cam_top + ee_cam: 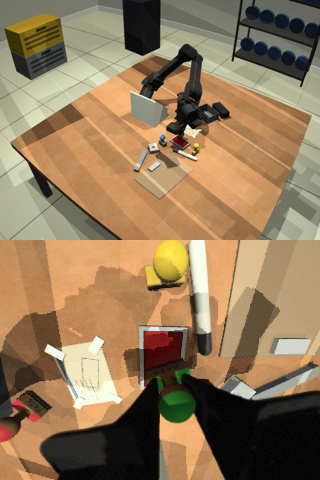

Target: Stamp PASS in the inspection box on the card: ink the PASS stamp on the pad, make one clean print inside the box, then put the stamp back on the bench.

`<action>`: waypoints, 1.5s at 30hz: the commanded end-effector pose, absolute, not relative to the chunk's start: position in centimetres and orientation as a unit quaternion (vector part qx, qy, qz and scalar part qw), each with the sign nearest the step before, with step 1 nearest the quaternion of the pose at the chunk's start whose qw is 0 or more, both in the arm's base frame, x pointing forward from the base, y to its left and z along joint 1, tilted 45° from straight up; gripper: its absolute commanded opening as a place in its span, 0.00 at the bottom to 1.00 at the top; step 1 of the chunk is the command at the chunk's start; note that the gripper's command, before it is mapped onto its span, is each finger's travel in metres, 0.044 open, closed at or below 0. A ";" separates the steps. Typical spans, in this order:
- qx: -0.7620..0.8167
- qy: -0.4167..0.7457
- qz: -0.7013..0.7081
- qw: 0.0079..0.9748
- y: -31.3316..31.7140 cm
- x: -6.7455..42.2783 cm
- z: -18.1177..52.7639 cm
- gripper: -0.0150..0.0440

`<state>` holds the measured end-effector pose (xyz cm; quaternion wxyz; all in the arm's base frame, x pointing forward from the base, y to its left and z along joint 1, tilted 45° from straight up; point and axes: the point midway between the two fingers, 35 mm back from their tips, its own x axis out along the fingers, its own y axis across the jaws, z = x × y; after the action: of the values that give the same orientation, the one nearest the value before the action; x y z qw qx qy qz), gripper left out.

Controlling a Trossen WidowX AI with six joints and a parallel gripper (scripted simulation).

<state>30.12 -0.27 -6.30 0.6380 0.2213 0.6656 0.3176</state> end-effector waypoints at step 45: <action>0.225 0.666 0.319 0.636 2.0 29.6 -8.5 0.25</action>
<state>29.73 1.84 -8.34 0.6376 0.2216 0.6652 0.3191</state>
